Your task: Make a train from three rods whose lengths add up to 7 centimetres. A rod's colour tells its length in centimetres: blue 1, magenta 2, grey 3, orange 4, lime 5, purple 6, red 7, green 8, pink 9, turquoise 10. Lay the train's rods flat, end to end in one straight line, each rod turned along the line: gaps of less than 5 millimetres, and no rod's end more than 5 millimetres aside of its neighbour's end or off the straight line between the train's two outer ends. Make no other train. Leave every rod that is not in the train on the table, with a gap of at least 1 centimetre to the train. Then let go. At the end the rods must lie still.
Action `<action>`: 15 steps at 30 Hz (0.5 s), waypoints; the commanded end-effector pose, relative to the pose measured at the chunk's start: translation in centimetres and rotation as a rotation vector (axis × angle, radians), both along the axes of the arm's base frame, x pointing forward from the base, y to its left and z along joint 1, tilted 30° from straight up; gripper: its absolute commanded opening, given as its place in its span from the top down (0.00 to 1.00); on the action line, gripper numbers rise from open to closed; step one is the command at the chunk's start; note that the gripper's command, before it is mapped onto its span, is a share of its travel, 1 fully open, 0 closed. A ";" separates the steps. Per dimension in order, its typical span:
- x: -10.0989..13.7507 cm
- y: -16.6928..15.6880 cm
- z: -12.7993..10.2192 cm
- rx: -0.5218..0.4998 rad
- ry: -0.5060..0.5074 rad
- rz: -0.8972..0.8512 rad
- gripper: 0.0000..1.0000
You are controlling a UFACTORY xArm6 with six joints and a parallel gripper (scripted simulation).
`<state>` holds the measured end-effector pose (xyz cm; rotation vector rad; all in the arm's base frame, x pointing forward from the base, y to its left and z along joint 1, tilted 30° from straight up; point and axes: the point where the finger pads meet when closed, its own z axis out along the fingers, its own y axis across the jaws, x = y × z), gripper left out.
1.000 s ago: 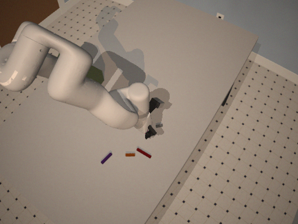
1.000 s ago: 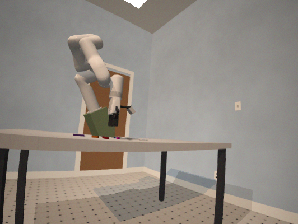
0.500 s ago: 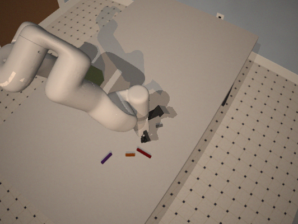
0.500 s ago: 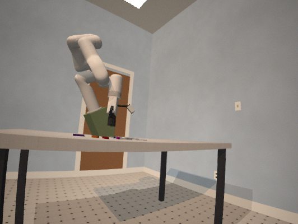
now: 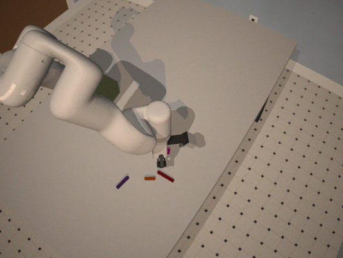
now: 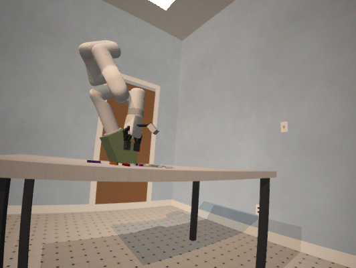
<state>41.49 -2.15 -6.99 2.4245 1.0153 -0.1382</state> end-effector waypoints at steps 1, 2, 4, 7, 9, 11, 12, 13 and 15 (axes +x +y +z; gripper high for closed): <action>0.3 -0.2 0.3 0.009 -0.086 -0.115 0.00; 0.3 -0.2 0.3 0.009 -0.086 -0.115 0.00; 0.4 -0.4 0.4 0.019 -0.132 -0.197 0.00; 0.5 -0.5 0.5 0.027 -0.165 -0.256 0.00; 0.6 -0.7 0.5 0.032 -0.190 -0.299 0.00; 0.7 -0.8 0.6 0.037 -0.215 -0.343 0.00; 0.7 -0.8 0.6 0.040 -0.227 -0.364 0.00; 0.7 -0.9 0.7 0.043 -0.239 -0.386 0.00; 0.8 -1.0 0.7 0.048 -0.264 -0.429 0.00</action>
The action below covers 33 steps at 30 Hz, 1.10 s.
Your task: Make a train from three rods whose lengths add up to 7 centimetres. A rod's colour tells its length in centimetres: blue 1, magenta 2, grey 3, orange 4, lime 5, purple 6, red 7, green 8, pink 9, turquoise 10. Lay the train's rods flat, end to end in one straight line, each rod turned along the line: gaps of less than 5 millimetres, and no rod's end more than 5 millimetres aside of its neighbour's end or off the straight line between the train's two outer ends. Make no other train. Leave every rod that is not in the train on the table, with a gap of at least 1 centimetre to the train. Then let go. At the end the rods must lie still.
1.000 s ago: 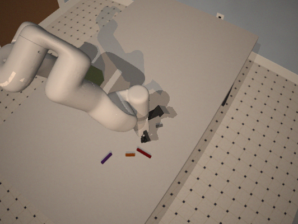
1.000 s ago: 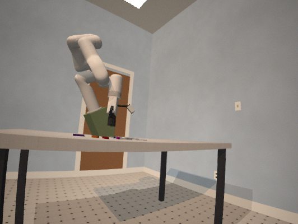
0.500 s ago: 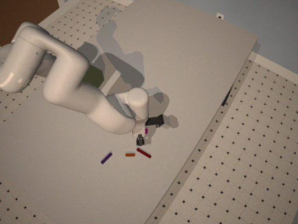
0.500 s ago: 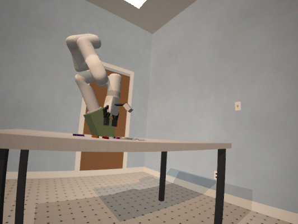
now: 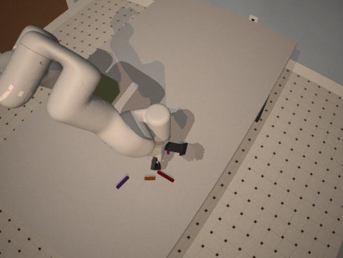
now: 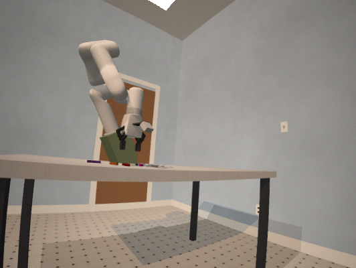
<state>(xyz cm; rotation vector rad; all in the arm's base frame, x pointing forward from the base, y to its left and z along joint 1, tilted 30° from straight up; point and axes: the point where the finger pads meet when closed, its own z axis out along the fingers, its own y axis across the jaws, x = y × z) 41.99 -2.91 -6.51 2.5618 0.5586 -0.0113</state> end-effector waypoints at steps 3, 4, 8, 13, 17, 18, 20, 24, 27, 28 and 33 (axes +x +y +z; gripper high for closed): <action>0.4 -0.3 0.3 0.014 -0.110 -0.158 0.00; 0.4 -0.3 0.3 0.014 -0.110 -0.158 0.00; 0.5 -0.6 0.5 0.029 -0.178 -0.278 0.00; 0.7 -0.9 0.7 0.042 -0.239 -0.386 0.00; 0.8 -1.1 0.8 0.053 -0.288 -0.473 0.00; 0.9 -1.2 0.9 0.055 -0.300 -0.495 0.00; 0.9 -1.2 0.9 0.058 -0.313 -0.516 0.00; 1.0 -1.5 1.1 0.070 -0.369 -0.616 0.00; 1.1 -1.6 1.2 0.078 -0.404 -0.678 0.00; 1.2 -1.7 1.2 0.081 -0.416 -0.700 0.00; 1.3 -2.0 1.4 0.094 -0.478 -0.808 0.00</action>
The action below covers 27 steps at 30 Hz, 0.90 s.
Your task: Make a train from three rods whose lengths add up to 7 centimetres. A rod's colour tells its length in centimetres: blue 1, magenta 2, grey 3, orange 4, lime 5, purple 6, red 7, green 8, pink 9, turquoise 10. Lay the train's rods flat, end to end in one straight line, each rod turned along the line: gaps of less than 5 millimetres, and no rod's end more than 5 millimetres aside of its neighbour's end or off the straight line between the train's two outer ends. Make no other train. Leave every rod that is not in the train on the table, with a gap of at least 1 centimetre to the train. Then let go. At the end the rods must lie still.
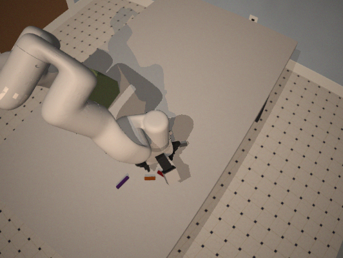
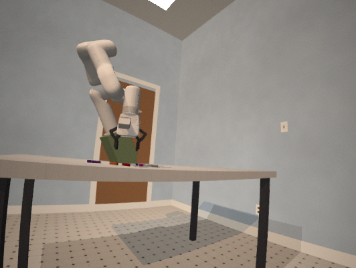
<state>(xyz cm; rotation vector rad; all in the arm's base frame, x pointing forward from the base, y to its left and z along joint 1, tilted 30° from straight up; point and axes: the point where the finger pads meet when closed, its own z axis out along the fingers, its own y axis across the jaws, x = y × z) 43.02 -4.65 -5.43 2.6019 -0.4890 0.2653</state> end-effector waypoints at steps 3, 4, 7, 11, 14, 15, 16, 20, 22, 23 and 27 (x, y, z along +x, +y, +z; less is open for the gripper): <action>0.4 -0.4 0.4 0.016 -0.122 -0.180 0.00; 0.4 -0.4 0.4 0.016 -0.122 -0.180 0.00; 0.4 -0.5 0.4 0.020 -0.143 -0.217 0.00; 0.5 -0.6 0.5 0.025 -0.165 -0.256 0.00; 0.5 -0.6 0.5 0.026 -0.169 -0.263 0.00; 0.5 -0.6 0.5 0.026 -0.169 -0.263 0.00; 0.5 -0.6 0.5 0.026 -0.169 -0.263 0.00; 0.5 -0.6 0.5 0.026 -0.169 -0.263 0.00; 0.5 -0.6 0.5 0.026 -0.169 -0.263 0.00; 0.5 -0.6 0.5 0.026 -0.169 -0.263 0.00; 0.5 -0.6 0.5 0.026 -0.169 -0.263 0.00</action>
